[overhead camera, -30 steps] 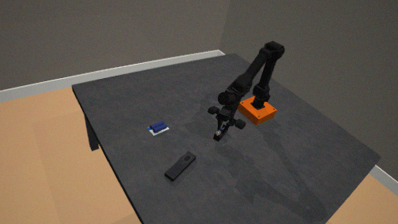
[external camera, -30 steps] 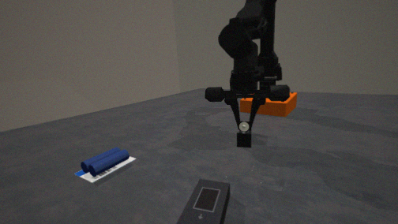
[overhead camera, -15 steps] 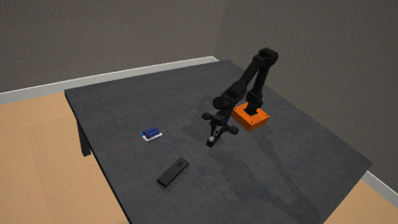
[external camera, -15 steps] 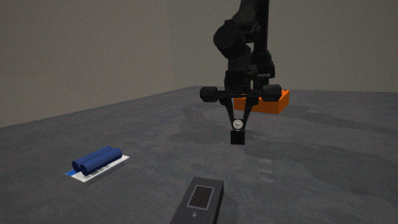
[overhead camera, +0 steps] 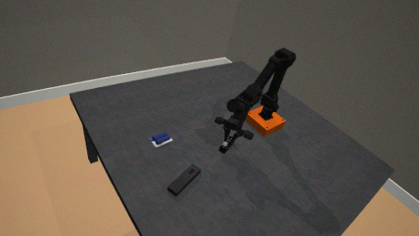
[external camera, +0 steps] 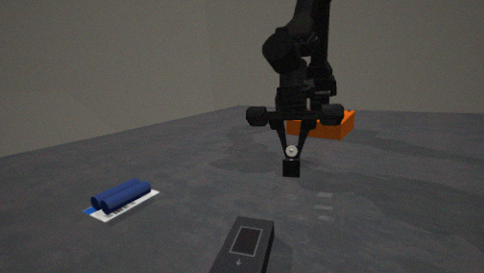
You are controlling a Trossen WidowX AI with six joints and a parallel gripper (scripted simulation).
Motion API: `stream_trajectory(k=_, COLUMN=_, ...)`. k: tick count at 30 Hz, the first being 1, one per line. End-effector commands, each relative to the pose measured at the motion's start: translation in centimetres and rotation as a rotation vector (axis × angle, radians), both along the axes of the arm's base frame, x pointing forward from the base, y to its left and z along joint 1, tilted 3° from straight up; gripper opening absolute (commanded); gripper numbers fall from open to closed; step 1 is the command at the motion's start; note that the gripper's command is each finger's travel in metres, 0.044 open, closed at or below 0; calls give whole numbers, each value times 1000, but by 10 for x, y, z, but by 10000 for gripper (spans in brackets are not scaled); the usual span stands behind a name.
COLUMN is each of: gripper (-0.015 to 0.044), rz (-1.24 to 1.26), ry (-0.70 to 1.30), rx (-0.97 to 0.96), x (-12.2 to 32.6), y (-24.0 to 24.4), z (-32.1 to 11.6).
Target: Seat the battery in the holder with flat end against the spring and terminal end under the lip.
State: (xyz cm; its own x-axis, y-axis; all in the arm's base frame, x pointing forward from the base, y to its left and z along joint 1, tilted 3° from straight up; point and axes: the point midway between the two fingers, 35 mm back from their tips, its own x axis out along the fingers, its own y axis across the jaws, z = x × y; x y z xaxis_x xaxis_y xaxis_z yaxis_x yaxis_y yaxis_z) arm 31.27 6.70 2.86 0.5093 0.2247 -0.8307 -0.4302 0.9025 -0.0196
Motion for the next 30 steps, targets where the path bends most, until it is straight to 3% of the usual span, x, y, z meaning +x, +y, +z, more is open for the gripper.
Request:
stream_trajectory(k=1, gripper=69, rz=3, ry=-8, rx=2, x=-4, y=-2, z=0)
stream_trajectory(k=30, gripper=69, rz=1, ry=49, rx=-15, x=-14, y=-8, z=-4)
